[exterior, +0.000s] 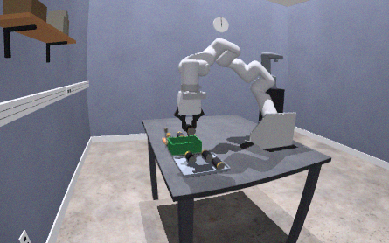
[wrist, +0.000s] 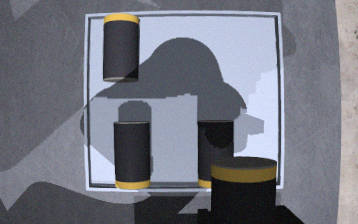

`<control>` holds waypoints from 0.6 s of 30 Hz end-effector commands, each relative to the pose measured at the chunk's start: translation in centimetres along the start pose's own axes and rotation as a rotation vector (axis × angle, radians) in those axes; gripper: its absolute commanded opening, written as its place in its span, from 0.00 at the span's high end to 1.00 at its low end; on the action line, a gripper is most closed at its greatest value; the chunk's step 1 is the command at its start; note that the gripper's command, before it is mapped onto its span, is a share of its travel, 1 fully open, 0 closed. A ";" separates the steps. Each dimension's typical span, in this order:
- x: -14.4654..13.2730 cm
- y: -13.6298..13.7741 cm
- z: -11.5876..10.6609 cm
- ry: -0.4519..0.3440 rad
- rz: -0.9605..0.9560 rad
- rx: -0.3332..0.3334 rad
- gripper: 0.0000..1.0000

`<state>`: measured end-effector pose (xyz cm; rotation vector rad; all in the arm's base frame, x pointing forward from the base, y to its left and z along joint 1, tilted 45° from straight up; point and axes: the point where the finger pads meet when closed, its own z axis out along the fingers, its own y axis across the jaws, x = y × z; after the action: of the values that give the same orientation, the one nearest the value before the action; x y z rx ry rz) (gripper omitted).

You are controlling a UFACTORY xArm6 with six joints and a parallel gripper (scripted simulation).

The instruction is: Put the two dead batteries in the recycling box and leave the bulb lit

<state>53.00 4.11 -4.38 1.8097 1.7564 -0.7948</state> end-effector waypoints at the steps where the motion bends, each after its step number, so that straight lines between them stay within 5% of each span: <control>1: 5.9 -0.2 -0.1 -0.003 0.002 0.003 0.72; 8: 10.6 -0.8 -0.1 -0.003 0.002 0.003 0.72; 18: 11.8 -0.9 -0.1 -0.003 0.002 0.003 0.72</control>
<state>51.99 12.13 -12.38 1.8106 1.7533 -0.8009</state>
